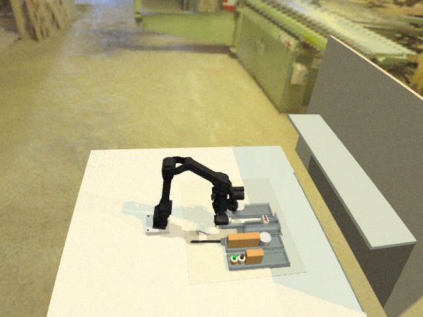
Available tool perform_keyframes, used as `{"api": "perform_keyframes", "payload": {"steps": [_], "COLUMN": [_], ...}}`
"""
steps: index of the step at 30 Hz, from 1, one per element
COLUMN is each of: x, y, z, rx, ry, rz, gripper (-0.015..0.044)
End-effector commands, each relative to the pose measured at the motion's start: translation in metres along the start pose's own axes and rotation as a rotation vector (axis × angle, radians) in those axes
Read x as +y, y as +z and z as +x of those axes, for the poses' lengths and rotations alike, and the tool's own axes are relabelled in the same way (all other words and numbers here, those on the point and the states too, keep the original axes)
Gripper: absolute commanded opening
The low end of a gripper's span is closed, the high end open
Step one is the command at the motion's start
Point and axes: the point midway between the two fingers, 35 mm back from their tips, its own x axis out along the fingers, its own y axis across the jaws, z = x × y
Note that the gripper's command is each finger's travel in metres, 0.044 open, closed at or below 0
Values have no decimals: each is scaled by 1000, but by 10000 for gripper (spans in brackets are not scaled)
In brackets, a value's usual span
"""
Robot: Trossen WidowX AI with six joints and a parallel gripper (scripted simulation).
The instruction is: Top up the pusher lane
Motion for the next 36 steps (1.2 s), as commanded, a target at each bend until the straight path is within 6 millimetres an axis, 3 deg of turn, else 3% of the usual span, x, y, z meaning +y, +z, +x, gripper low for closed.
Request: {"api": "perform_keyframes", "payload": {"steps": [1, 36], "x": [0, 0], "y": [2, 15], "z": [0, 0], "rx": [-4, -5], "ry": [3, 3], "rz": [-3, -3], "gripper": [0, 0]}}
